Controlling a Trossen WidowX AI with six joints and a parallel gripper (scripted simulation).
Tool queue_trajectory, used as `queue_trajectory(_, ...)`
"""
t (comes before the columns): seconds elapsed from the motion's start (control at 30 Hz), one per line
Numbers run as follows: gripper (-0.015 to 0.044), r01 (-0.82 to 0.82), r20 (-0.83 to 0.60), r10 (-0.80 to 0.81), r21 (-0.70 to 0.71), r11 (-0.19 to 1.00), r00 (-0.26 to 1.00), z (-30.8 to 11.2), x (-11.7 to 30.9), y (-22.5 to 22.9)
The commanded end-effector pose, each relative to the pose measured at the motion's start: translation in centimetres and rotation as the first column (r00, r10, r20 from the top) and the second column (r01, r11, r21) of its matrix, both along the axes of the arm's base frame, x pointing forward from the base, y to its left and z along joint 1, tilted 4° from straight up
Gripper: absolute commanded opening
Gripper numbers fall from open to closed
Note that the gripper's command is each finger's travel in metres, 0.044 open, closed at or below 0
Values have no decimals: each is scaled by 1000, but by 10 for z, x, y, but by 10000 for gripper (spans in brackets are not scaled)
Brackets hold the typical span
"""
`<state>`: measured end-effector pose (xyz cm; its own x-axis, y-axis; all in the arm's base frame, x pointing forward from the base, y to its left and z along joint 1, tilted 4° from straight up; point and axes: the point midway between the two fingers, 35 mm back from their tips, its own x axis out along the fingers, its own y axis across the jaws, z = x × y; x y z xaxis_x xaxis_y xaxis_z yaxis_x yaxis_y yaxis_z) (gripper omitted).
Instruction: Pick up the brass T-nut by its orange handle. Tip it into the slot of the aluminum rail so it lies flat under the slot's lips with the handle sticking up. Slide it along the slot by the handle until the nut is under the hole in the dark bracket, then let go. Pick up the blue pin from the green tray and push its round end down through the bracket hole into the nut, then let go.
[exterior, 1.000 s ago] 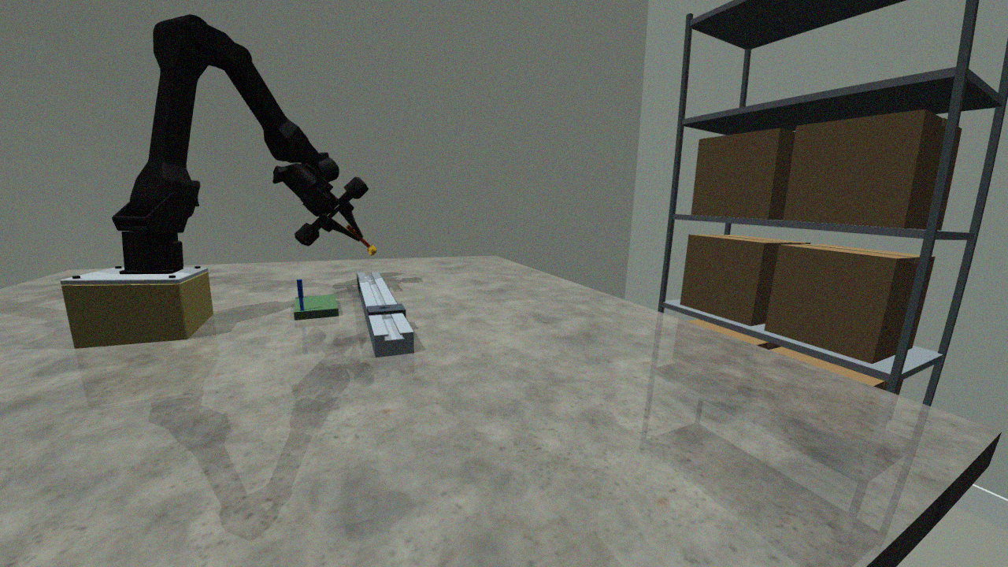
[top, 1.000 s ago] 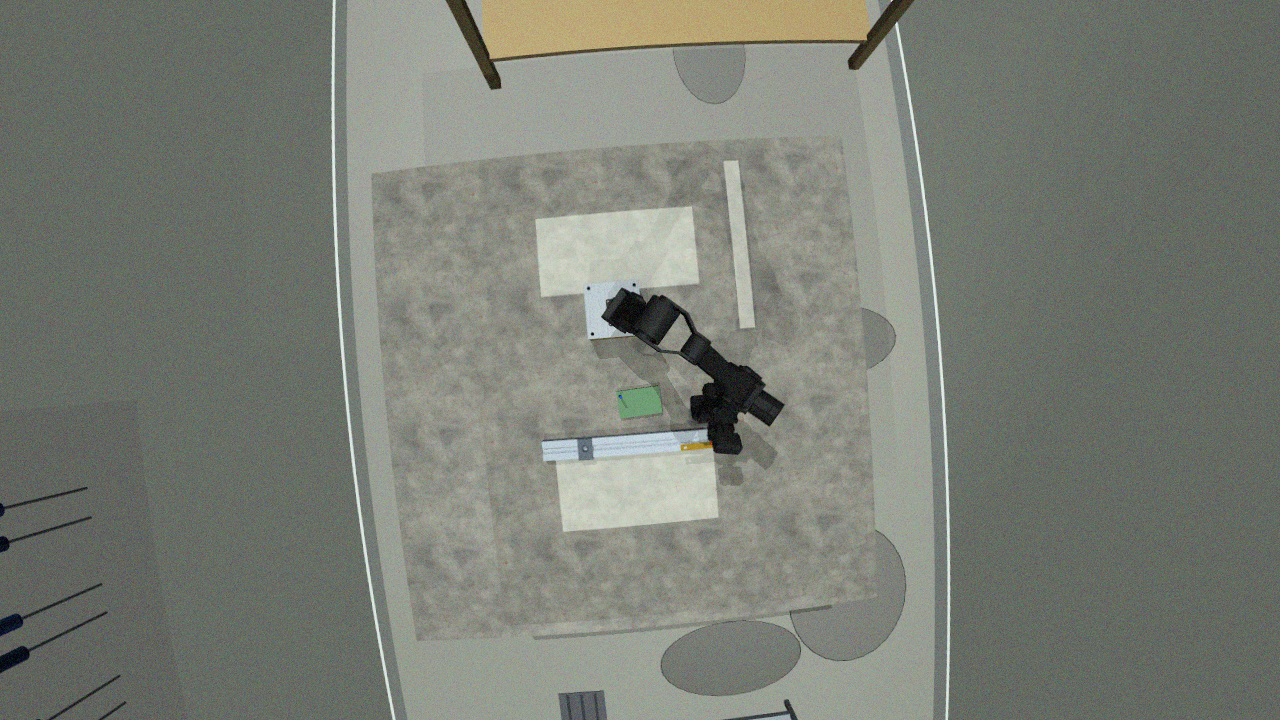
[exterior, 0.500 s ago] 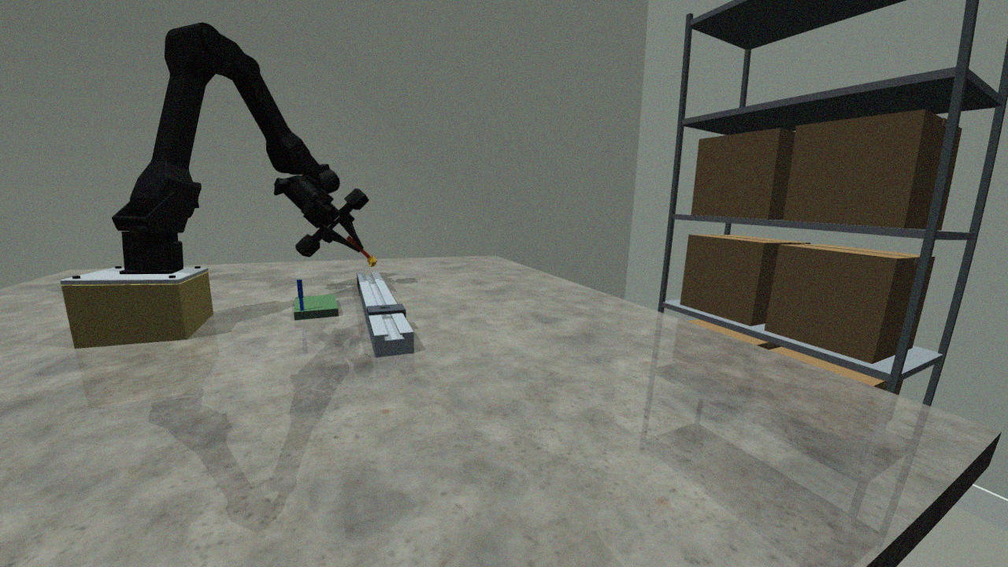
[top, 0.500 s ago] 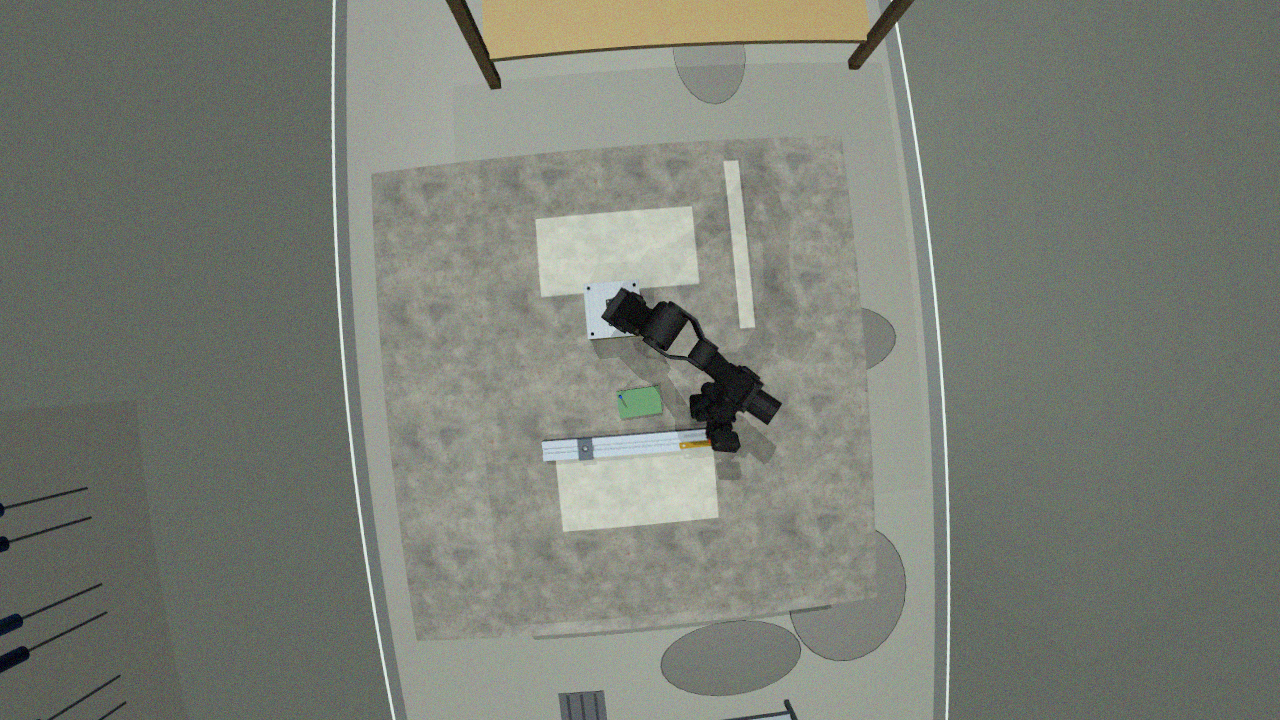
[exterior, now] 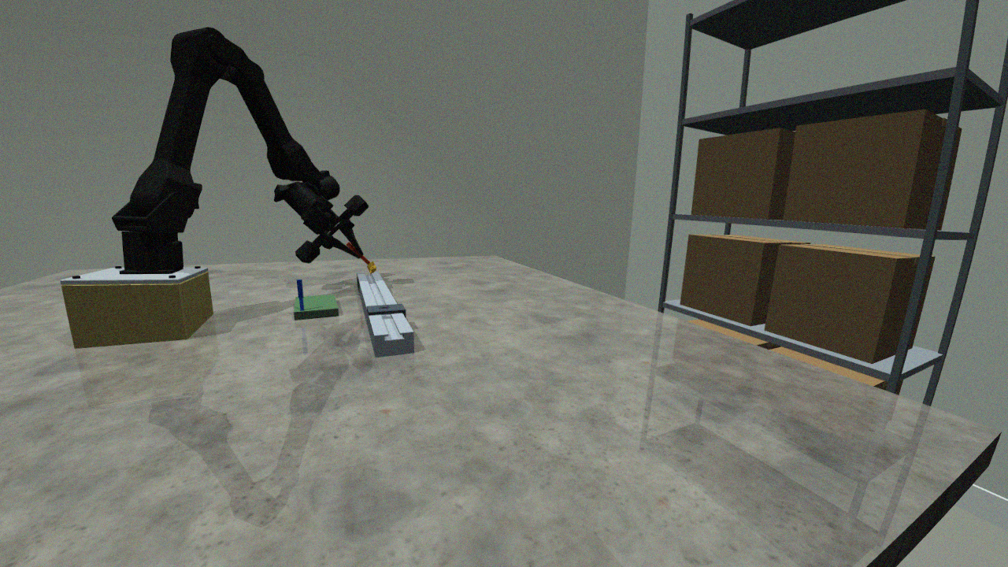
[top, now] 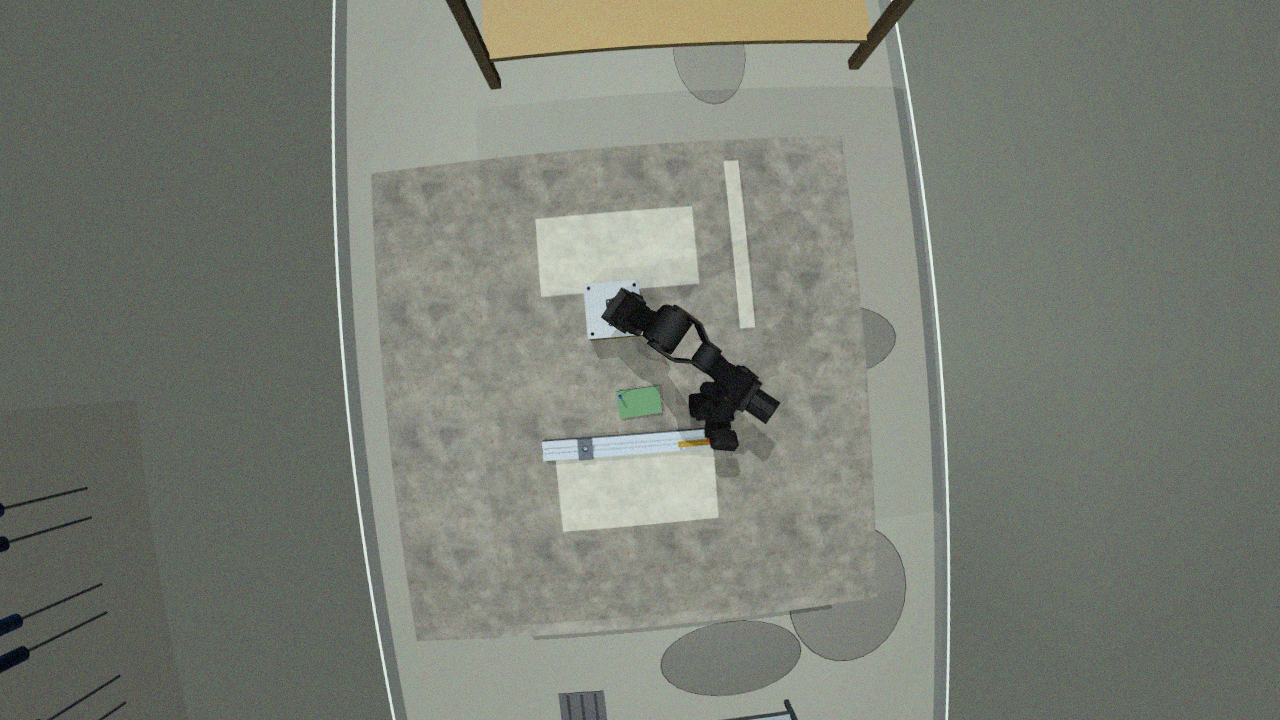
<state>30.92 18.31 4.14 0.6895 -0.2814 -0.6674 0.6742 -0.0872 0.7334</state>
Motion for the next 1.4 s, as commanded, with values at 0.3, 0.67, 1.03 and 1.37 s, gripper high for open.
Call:
queue_trajectory(0.3, -150, 7, 1, -7, -9, 1000, 1000, -12, 0, -1)
queue_trajectory(0.67, -150, 8, 1, -8, -10, 1000, 1000, -18, 0, -1)
queue_trajectory(1.03, -150, 8, 1, -8, -10, 1000, 1000, -18, 0, -1)
queue_trajectory(1.37, -150, 7, -14, -7, -10, 1000, 1000, -18, 1, -1)
